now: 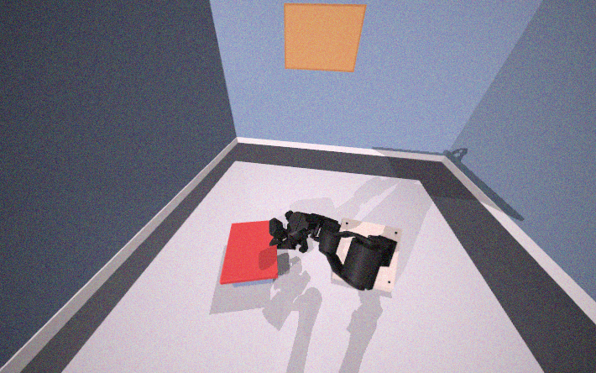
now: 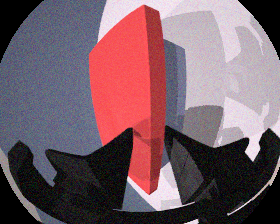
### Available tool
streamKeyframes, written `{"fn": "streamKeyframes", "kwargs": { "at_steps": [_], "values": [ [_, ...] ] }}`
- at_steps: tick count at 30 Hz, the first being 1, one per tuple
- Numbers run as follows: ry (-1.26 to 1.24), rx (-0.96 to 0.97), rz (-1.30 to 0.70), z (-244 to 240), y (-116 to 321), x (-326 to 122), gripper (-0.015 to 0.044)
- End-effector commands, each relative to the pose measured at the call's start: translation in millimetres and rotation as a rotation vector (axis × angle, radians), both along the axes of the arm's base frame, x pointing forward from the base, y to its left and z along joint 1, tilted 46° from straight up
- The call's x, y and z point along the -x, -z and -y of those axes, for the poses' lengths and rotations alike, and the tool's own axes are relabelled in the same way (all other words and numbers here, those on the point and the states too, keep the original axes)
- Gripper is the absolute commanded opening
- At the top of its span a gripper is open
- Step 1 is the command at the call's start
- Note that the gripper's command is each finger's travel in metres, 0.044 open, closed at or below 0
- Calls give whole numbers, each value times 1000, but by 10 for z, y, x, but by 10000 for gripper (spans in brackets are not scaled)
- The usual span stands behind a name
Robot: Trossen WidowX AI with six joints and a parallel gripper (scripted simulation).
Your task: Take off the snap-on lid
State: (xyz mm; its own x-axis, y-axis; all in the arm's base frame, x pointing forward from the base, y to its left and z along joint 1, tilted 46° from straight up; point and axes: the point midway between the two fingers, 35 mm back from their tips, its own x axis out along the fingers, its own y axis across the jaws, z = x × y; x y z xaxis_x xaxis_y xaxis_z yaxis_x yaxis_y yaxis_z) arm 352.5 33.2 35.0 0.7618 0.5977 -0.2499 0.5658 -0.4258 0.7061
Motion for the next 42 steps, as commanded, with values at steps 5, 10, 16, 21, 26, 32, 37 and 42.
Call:
{"fn": "streamKeyframes", "kwargs": {
  "at_steps": [5,10,16,21,26,32,37,42],
  "values": [
    [-1,0,3,22,-19,2,0],
    [-1,0,3,29,-25,9,0],
    [-1,0,3,38,-33,12,0],
    [-1,0,3,46,-40,14,0],
    [-1,0,3,53,-46,16,0],
    [-1,0,3,62,-54,18,0],
    [-1,0,3,70,-61,18,0],
    [-1,0,3,77,-67,20,0]
  ]
}}
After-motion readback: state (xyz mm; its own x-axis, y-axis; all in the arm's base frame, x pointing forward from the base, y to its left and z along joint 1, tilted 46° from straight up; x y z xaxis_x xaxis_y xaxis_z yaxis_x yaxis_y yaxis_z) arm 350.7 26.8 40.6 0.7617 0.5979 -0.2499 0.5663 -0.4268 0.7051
